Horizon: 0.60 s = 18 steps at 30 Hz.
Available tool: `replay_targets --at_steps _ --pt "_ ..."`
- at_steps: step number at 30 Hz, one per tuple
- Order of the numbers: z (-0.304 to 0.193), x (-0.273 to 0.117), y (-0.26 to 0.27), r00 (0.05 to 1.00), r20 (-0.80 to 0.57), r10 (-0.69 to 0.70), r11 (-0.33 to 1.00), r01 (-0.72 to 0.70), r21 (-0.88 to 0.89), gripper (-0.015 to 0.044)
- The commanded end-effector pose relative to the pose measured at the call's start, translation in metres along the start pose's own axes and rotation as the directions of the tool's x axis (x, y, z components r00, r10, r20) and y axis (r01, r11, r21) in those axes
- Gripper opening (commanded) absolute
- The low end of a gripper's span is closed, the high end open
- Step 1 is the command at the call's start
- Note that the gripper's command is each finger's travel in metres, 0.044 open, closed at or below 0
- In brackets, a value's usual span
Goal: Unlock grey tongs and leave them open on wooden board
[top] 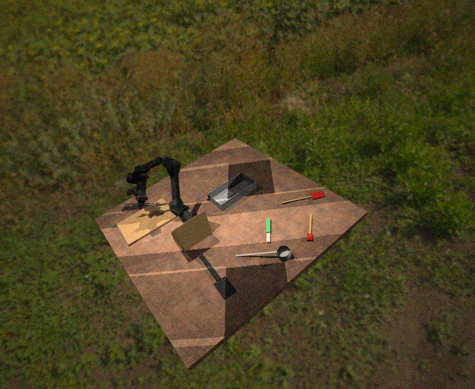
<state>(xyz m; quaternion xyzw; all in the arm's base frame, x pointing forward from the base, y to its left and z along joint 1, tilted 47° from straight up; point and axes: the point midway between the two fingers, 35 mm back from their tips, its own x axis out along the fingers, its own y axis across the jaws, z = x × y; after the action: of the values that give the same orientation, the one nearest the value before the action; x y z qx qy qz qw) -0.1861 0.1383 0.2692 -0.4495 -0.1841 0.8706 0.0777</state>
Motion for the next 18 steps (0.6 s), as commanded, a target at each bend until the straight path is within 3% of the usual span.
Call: replay_targets --at_steps 1,18 --pt "0.004 -0.006 0.000 0.995 0.095 -0.002 1.000 0.004 -0.023 -0.0150" --pt "0.016 -0.035 -0.002 0.893 0.446 -0.060 0.976 0.145 -0.160 -0.0150"
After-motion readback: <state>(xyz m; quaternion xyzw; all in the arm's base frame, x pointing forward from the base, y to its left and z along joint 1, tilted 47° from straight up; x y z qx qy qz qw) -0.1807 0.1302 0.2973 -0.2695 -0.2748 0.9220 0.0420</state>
